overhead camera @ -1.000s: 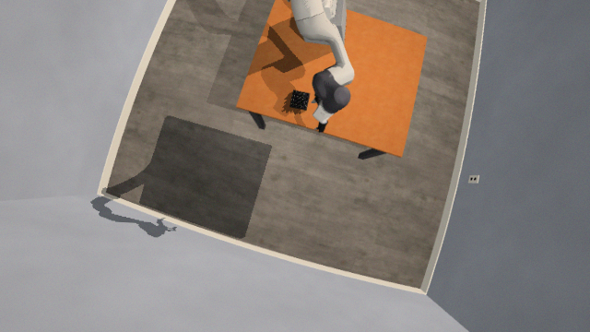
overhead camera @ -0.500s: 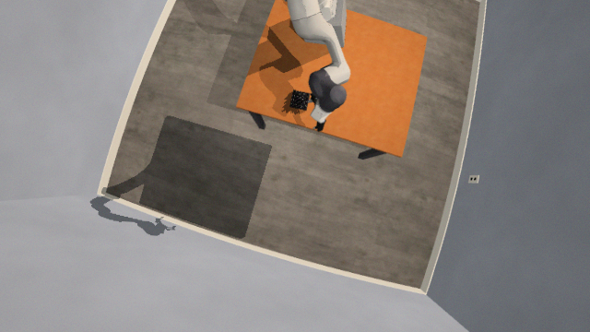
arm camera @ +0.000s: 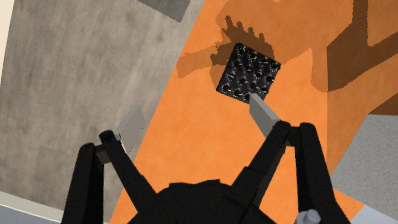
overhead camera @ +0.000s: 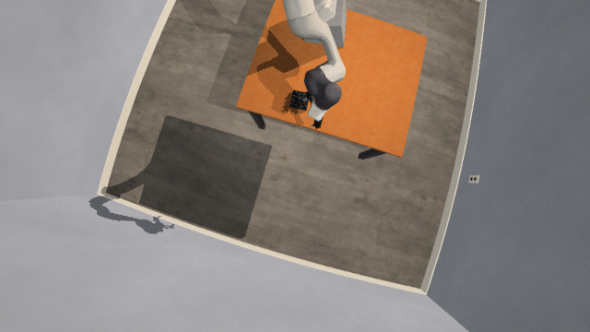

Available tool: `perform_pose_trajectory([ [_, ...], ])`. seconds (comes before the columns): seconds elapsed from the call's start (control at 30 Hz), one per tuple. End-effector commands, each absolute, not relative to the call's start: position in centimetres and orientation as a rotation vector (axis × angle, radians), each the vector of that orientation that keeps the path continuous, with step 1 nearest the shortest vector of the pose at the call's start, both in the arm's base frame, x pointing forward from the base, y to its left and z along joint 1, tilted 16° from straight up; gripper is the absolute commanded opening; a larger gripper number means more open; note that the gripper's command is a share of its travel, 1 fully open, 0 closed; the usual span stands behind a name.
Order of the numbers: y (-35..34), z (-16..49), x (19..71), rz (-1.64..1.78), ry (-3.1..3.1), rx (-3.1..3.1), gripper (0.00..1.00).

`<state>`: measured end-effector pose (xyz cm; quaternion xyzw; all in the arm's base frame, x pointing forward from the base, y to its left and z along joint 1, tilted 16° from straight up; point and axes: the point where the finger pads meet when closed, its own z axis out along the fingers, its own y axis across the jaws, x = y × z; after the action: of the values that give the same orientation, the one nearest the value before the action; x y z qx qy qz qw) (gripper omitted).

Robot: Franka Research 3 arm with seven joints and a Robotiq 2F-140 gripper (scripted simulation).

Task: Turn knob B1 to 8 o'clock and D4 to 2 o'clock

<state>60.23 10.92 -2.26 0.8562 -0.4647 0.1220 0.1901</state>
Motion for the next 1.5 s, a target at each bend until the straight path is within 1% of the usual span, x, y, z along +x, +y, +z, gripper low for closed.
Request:
perform_pose_trajectory([
  [0.0, 11.3, -2.1, 60.5, 0.338, -1.23, 2.455, 1.0],
  [0.6, 11.3, -2.1, 60.5, 0.338, -1.23, 2.455, 1.0],
  [0.63, 9.7, -2.6, 59.7, 0.305, -1.084, 2.523, 1.0],
  [0.67, 9.6, -2.6, 59.6, 0.304, -1.077, 2.526, 1.0],
  [1.4, 9.6, -2.6, 59.6, 0.304, -1.077, 2.526, 1.0],
  [1.43, 8.1, -3.1, 58.6, 0.271, -0.931, 2.586, 1.0],
  [1.47, 8.1, -3.1, 58.6, 0.269, -0.925, 2.588, 1.0],
])
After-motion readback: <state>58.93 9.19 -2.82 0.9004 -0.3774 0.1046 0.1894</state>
